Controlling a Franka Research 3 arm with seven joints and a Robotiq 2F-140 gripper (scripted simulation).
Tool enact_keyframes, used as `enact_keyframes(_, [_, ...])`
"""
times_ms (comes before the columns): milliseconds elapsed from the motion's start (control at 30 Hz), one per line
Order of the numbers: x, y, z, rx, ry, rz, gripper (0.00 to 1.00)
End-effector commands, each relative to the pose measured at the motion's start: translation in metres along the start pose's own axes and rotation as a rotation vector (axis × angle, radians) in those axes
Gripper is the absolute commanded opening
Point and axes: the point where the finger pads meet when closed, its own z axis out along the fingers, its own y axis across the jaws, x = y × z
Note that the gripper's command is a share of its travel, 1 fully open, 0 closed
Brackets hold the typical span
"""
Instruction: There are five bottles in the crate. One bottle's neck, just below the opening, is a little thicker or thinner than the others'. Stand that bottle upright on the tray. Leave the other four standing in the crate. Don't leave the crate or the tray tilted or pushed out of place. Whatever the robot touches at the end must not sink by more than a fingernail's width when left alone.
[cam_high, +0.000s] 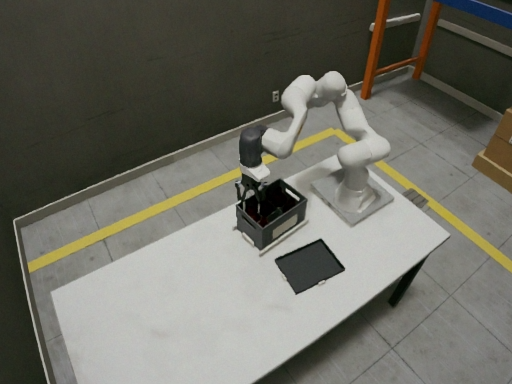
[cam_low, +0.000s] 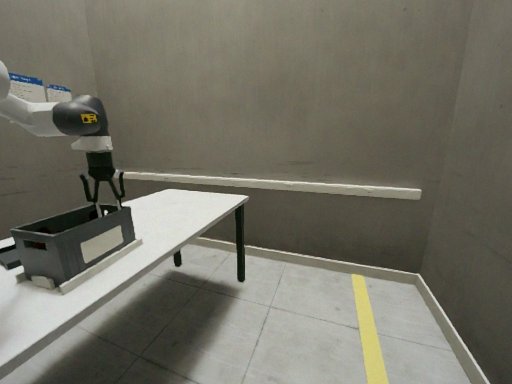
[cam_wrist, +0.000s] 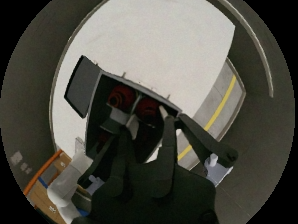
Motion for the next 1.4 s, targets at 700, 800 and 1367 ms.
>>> enact_keyframes(700, [-0.001,0.000,-0.066,0.001,-0.002,0.003,0.44])
enact_keyframes(800, [-0.001,0.000,-0.069,0.001,-0.002,0.003,0.44])
enact_keyframes(1367, [-0.001,0.000,-0.083,0.001,-0.002,0.003,0.10])
